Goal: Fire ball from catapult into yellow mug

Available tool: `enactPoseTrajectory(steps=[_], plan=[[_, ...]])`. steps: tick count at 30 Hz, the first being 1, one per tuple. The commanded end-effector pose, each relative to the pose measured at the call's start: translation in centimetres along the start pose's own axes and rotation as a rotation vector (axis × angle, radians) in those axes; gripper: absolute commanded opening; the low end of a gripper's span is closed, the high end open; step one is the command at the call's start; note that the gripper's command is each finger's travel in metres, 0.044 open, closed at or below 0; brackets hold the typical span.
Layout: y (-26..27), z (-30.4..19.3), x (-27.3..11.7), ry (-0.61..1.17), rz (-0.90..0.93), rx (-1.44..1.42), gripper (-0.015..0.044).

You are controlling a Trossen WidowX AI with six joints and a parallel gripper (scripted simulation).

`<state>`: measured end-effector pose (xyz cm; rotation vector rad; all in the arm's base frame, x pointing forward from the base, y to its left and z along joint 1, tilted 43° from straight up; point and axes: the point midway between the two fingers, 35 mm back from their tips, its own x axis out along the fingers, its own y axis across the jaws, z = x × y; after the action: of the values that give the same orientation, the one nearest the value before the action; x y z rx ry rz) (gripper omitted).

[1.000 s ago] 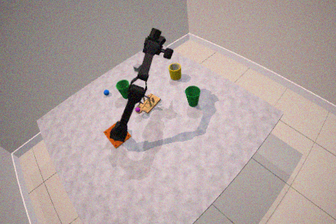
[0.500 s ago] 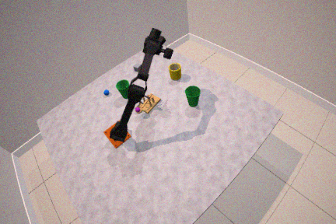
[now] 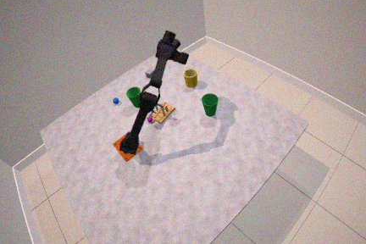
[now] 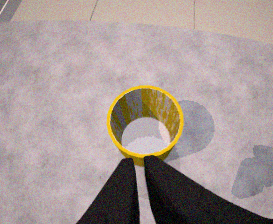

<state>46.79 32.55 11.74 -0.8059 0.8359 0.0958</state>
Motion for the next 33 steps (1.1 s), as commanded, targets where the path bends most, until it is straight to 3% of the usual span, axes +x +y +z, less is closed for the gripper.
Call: enactPoseTrajectory(steps=[1,8,33], plan=[[0.0,0.2,-0.2,-0.006,-0.005,-0.003,0.0000],[0.8,-0.6,-0.1,0.016,-0.003,-0.048,0.0000],[10.1,-14.5,-1.9,0.345,0.007,-0.837,0.0000]])
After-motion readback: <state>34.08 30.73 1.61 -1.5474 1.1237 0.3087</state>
